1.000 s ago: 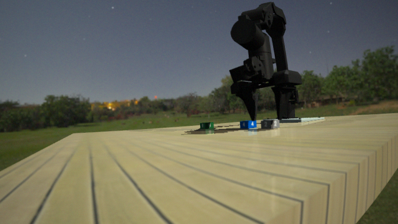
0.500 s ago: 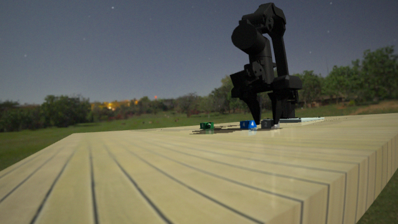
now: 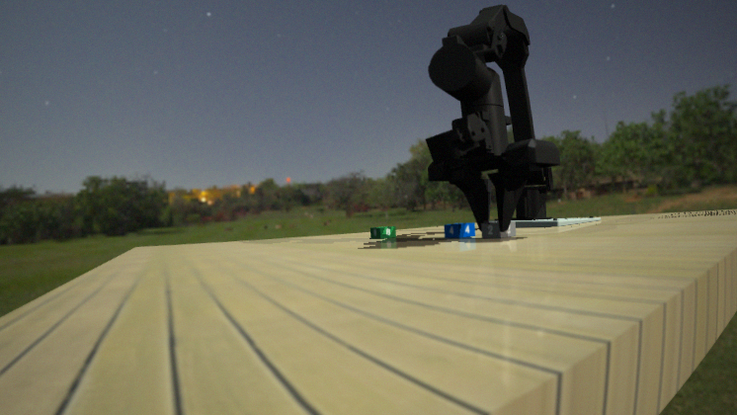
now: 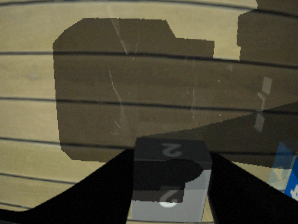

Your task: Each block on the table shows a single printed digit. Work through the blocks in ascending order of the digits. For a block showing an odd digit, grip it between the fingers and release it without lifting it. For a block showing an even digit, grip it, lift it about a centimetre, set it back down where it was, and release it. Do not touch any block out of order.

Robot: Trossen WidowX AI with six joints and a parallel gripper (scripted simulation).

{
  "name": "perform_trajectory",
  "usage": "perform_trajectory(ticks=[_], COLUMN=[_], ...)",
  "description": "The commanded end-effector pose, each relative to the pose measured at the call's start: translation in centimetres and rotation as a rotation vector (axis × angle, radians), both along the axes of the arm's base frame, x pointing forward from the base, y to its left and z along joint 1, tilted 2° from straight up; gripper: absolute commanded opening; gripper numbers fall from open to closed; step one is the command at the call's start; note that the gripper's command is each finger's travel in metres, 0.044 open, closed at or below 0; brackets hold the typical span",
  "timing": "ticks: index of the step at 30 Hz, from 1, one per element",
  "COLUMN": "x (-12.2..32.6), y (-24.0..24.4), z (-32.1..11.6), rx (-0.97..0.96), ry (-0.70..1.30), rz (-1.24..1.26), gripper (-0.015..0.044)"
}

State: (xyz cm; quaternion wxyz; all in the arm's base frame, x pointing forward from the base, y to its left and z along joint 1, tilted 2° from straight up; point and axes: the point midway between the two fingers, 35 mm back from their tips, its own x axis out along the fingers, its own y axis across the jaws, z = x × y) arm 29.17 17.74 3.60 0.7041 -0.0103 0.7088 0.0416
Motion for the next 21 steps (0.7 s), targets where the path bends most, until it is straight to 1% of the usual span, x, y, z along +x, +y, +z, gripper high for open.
perform_trajectory(ticks=[1,9,21], x=[0.0,0.0,0.0], y=[0.0,0.0,0.0], z=[0.0,0.0,1.5], rx=[0.000,0.000,0.000], ry=[-0.001,-0.001,-0.001], rz=[-0.002,-0.002,-0.002], gripper=[0.0120,0.0120,0.0120])
